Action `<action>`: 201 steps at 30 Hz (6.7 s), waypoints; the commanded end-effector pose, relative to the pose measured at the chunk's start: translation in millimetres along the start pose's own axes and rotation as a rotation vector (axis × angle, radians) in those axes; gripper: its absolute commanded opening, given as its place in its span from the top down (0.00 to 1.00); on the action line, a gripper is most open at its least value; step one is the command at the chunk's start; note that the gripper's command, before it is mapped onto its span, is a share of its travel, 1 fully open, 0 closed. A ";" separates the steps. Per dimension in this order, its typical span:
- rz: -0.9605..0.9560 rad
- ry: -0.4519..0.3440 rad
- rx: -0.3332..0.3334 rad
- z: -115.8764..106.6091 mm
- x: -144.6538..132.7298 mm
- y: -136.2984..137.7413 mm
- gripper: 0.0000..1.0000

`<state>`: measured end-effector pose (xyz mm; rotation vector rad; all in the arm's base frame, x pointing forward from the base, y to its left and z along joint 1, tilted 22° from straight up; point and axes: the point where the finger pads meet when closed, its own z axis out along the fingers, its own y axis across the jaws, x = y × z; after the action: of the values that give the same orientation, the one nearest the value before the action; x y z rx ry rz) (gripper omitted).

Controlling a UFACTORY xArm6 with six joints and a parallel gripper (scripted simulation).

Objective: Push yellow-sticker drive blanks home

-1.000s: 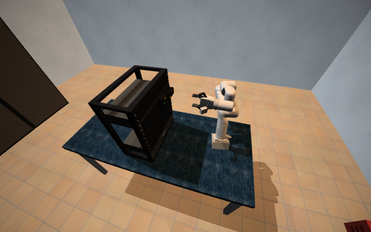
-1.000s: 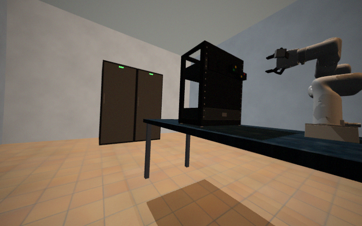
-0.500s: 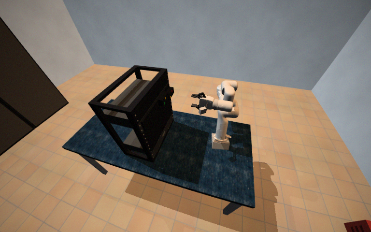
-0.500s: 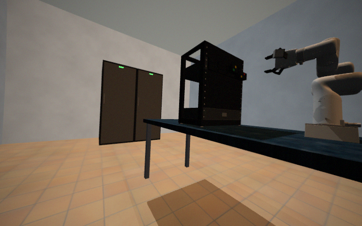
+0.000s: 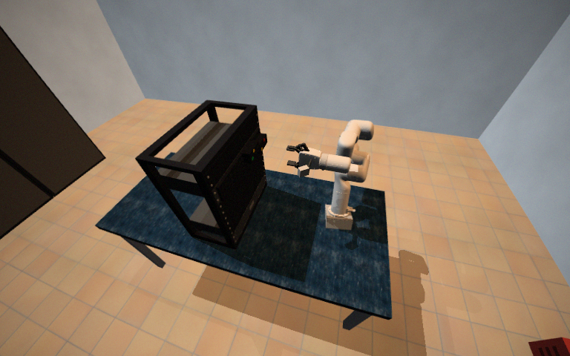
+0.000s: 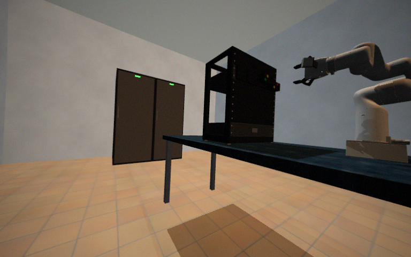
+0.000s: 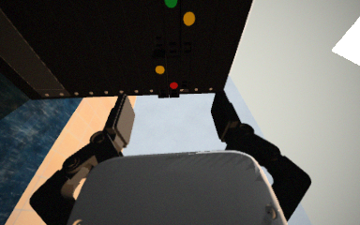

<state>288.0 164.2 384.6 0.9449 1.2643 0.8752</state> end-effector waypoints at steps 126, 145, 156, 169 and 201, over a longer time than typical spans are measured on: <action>0.005 0.007 -0.008 76.1 -42.2 -22.0 0.00; 0.005 0.007 -0.008 76.1 -42.2 -22.0 0.00; 0.005 0.007 -0.008 76.1 -42.2 -22.0 0.00; 0.005 0.007 -0.008 76.1 -42.2 -22.0 1.00; 0.005 0.007 -0.008 76.1 -42.2 -22.0 1.00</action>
<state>359.6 110.0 382.5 0.9401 1.2666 0.8855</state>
